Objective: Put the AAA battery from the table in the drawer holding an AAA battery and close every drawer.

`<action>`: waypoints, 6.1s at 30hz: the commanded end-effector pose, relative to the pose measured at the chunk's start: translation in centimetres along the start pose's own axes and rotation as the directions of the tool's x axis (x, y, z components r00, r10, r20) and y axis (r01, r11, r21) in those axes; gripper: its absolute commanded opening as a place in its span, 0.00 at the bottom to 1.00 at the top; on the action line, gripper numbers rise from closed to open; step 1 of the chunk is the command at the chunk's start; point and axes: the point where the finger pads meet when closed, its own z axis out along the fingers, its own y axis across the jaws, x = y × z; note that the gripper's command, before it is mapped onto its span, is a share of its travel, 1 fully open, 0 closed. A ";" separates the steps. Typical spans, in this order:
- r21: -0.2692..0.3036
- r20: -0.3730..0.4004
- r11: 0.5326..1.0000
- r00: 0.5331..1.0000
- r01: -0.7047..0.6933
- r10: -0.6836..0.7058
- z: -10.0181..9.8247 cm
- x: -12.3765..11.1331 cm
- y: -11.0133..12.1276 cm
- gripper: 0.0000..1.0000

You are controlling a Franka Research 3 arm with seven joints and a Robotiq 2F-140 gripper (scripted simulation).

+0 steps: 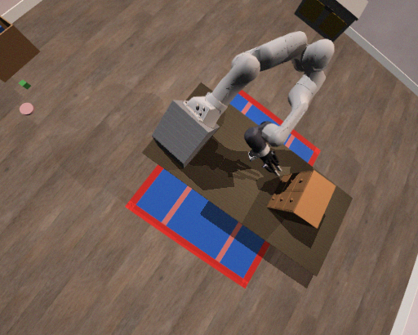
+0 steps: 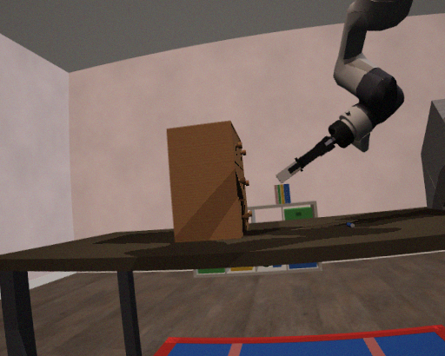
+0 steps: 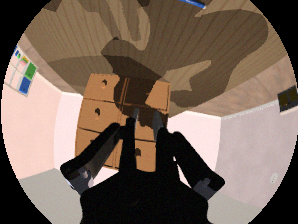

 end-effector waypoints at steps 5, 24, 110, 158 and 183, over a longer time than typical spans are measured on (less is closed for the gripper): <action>-0.001 0.004 1.000 1.000 0.008 -0.008 0.8 0.2 0.0 0.20; -0.001 0.004 1.000 1.000 0.008 -0.008 8.3 3.9 0.0 0.20; -0.001 0.004 1.000 1.000 0.008 -0.008 10.7 4.9 -0.1 0.20; -0.001 0.004 1.000 1.000 0.008 -0.008 10.7 4.8 -0.1 0.20; -0.001 0.004 1.000 1.000 0.008 -0.008 10.7 4.7 0.0 0.20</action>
